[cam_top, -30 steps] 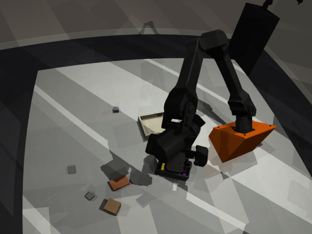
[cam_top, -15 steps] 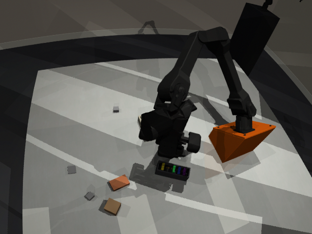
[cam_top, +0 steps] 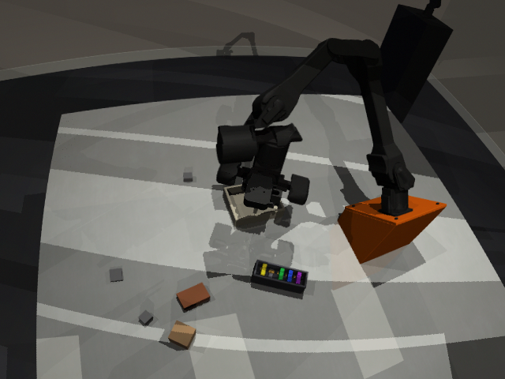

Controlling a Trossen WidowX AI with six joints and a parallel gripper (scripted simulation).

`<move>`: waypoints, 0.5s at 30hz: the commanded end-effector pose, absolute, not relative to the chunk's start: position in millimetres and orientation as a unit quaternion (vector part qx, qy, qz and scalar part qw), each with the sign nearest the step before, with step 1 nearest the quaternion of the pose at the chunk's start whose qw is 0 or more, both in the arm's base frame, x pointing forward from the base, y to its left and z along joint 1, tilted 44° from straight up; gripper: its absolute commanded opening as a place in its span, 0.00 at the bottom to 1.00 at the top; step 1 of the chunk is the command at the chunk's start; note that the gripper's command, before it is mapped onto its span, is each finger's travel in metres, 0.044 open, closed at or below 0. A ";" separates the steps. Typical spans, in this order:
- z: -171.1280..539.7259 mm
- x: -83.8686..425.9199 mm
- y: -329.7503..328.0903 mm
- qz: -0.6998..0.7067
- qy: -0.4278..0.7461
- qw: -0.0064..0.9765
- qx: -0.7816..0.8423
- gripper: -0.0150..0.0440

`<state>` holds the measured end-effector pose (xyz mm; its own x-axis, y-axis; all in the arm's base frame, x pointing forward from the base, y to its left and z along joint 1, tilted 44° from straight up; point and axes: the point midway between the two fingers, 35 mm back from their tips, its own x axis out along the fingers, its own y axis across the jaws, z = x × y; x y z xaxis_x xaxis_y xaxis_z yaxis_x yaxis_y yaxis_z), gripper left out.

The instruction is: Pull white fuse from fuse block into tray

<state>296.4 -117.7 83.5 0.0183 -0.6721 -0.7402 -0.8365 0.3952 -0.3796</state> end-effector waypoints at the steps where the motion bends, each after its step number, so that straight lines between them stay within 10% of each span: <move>1: 103.6 283.8 -139.6 0.086 0.697 0.457 -0.546 0.25; 15: 120.7 270.0 -162.1 0.081 0.699 0.452 -0.548 0.25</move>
<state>270.9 -158.4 121.6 0.0114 -0.6916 -0.7221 -0.8388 0.3866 -0.3835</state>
